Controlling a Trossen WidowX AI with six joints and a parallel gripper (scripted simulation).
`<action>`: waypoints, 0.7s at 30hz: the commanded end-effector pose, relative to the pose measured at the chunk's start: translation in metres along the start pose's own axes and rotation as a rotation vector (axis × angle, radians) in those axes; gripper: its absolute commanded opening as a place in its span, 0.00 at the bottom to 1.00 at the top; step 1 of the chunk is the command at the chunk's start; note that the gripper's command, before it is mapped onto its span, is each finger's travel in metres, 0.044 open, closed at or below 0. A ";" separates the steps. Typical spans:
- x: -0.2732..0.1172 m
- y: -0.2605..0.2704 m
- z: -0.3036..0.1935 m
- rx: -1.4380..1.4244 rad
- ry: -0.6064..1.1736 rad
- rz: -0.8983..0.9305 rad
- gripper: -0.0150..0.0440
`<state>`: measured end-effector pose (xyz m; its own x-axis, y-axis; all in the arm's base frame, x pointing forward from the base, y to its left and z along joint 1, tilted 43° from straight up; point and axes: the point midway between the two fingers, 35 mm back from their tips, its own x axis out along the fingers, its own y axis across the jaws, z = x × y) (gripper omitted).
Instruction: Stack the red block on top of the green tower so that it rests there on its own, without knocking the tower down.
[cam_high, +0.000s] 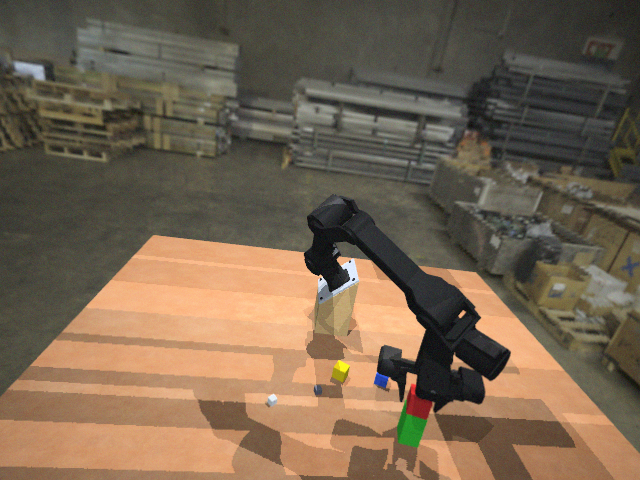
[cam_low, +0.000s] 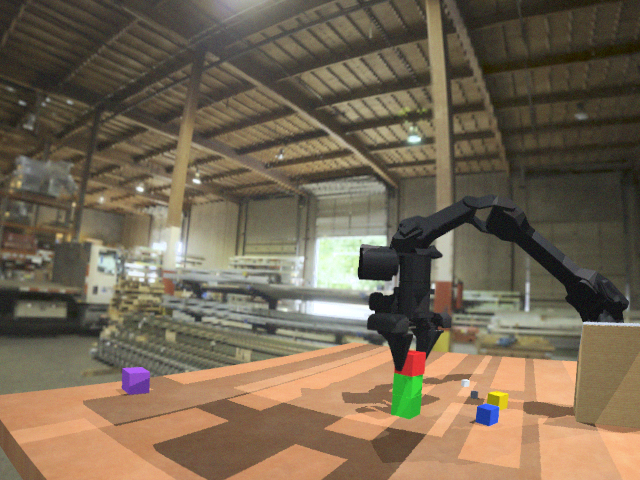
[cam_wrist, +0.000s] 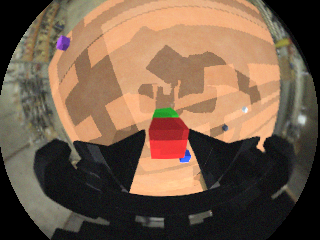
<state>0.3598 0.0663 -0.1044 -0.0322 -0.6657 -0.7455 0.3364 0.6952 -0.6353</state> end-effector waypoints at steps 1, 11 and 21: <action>0.000 0.000 0.000 0.001 -0.001 0.000 0.92; 0.000 0.000 0.000 0.001 -0.001 0.000 1.00; 0.000 0.000 0.000 0.001 -0.001 0.000 1.00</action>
<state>0.3597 0.0662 -0.1044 -0.0323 -0.6662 -0.7450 0.3360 0.6948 -0.6359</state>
